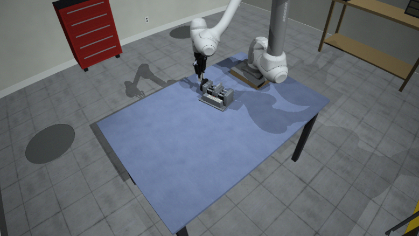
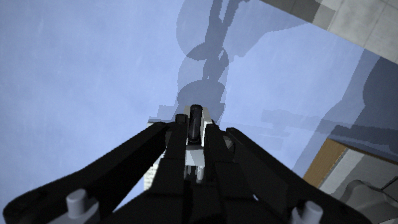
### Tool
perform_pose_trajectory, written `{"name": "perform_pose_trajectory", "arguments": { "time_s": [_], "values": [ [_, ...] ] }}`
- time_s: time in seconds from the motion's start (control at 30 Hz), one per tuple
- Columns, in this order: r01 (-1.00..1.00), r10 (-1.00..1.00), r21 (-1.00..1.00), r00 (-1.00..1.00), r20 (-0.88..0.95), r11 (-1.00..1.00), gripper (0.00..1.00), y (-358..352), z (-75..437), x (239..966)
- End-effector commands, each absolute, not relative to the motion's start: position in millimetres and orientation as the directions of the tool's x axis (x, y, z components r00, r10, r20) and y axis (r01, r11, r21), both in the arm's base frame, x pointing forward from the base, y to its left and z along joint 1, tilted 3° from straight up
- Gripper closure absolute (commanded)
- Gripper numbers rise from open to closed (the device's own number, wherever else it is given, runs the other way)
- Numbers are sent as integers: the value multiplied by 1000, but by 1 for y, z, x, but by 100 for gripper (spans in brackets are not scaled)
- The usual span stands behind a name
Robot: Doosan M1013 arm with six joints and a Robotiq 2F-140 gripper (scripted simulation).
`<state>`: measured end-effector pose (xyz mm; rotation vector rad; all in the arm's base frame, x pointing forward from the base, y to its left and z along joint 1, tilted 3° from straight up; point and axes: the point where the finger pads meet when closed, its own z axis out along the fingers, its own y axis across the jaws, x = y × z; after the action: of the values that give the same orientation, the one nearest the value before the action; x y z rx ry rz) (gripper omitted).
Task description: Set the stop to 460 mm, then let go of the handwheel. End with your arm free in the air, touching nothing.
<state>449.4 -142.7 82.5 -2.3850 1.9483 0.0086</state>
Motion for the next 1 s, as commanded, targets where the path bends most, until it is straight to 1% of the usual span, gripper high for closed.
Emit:
{"name": "perform_pose_trajectory", "arguments": {
  "time_s": [0.0, 0.4, 0.97],
  "values": [
    [-979, -979, -42, 201, -44, -199, 96, -144, 79, 442],
    [-979, -979, -42, 201, -44, -199, 96, -146, 59, 426],
    [-979, -979, -42, 201, -44, -199, 96, -145, 37, 427]
  ]
}}
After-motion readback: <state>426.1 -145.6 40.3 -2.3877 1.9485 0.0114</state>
